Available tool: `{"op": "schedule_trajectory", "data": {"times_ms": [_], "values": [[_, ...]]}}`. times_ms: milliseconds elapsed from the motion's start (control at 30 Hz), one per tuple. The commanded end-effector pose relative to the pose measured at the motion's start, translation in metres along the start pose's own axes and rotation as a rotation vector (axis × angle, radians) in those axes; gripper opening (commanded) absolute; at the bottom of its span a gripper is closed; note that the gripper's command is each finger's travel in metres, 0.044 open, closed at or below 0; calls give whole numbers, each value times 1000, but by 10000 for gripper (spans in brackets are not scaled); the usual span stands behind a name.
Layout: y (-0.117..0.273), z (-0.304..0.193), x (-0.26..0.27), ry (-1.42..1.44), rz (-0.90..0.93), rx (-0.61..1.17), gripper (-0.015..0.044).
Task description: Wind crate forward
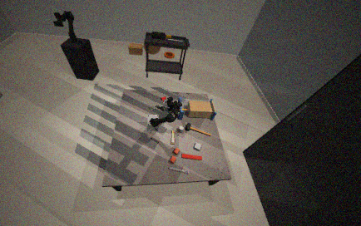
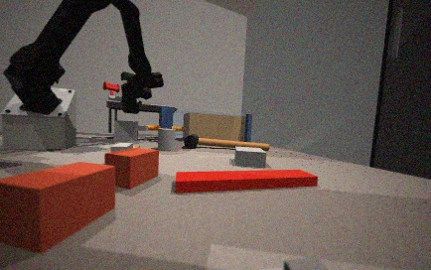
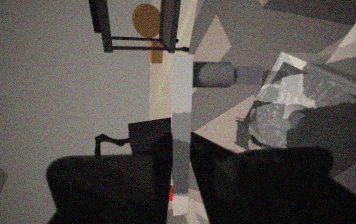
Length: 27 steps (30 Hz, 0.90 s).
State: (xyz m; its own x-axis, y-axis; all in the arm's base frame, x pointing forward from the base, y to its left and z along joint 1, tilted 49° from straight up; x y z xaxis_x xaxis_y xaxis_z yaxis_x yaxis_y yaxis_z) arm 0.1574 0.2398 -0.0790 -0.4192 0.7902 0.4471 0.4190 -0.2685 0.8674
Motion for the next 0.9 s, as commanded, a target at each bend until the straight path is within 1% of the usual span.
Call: {"op": "schedule_trajectory", "data": {"times_ms": [0,400,867], "values": [[0,0,-3,2,75,-9,0],[-1,-2,-13,0,272,-30,0],[1,-7,-16,-4,255,-31,0]]}}
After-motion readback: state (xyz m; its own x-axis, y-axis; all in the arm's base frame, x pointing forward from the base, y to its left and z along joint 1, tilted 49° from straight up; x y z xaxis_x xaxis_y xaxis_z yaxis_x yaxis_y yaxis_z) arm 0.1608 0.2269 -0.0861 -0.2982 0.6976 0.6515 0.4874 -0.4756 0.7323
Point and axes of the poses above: the point midway between the two fingers, 35 mm back from their tips, its own y axis back along the fingers, its own x axis across the jaws, z = x × y, the point moved 5 cm from there along y, back along the fingers, and after that the axes turned 8 degrees about y, right-handed, at the moved point
